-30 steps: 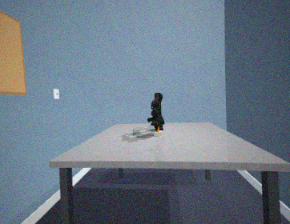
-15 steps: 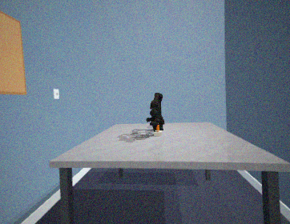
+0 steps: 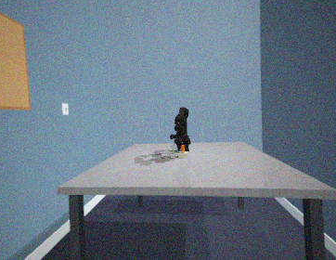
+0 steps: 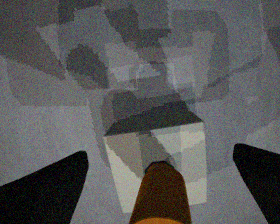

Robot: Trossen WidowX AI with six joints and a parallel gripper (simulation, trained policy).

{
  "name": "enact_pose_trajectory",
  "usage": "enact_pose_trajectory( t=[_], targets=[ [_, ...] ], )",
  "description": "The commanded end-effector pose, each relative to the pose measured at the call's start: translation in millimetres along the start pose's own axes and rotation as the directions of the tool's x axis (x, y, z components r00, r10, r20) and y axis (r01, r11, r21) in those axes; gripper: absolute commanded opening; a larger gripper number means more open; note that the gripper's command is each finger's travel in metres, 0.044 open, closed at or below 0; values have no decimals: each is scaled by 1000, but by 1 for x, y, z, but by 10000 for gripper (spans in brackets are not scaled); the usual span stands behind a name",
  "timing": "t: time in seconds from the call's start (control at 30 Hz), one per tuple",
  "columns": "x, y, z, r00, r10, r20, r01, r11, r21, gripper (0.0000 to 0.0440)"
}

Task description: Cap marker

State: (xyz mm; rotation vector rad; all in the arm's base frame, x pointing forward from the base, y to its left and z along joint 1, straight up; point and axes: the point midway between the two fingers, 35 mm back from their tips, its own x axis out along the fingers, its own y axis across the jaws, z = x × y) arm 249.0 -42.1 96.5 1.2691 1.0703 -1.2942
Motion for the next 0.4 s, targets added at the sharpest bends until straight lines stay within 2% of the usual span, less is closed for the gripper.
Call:
enact_pose_trajectory(
  t=[0.0, 0.37],
  targets=[
    [-12, 3, 1, 999, 32, 6, -32, 999, -1, 440],
    [-40, 0, 4, 998, 63, 15, -63, 998, -4, 440]
  ],
)
